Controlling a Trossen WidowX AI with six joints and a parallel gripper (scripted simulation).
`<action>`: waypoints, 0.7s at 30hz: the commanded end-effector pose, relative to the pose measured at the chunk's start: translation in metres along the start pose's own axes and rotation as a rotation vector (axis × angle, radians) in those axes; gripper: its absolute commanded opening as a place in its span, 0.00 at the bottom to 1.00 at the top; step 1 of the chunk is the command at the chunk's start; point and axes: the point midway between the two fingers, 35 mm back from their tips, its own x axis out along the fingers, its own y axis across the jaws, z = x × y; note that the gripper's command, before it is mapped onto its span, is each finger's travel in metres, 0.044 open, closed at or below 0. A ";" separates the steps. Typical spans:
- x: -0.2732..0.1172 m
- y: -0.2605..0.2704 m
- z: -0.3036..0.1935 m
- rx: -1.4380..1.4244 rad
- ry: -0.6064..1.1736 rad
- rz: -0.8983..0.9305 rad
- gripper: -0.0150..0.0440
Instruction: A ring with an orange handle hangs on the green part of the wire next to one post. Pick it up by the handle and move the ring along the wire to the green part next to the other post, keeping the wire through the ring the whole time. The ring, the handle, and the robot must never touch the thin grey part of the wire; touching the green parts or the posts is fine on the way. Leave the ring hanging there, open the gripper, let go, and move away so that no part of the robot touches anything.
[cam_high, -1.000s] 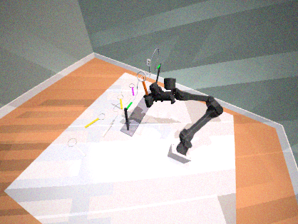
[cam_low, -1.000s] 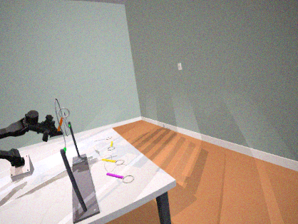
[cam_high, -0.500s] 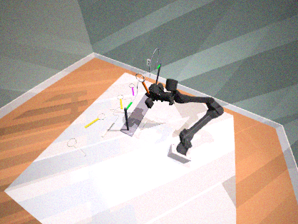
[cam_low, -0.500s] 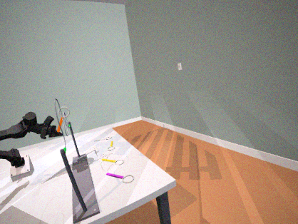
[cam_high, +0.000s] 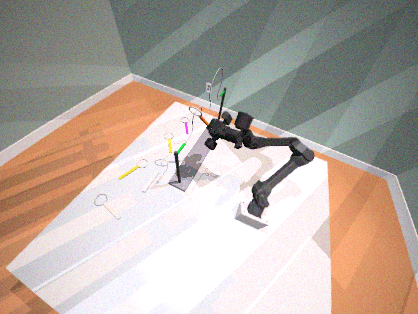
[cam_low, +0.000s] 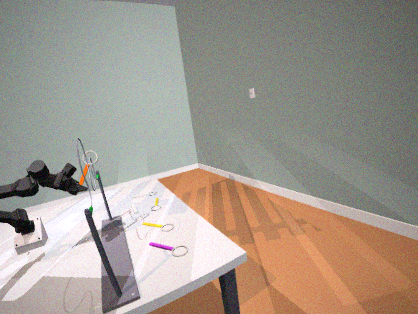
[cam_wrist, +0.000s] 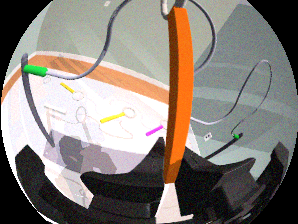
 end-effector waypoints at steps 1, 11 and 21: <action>0.000 -0.007 -0.001 -0.087 -0.007 -0.050 0.00; 0.001 -0.023 0.002 -0.280 -0.032 -0.157 0.00; 0.000 -0.037 0.007 -0.473 -0.057 -0.263 0.00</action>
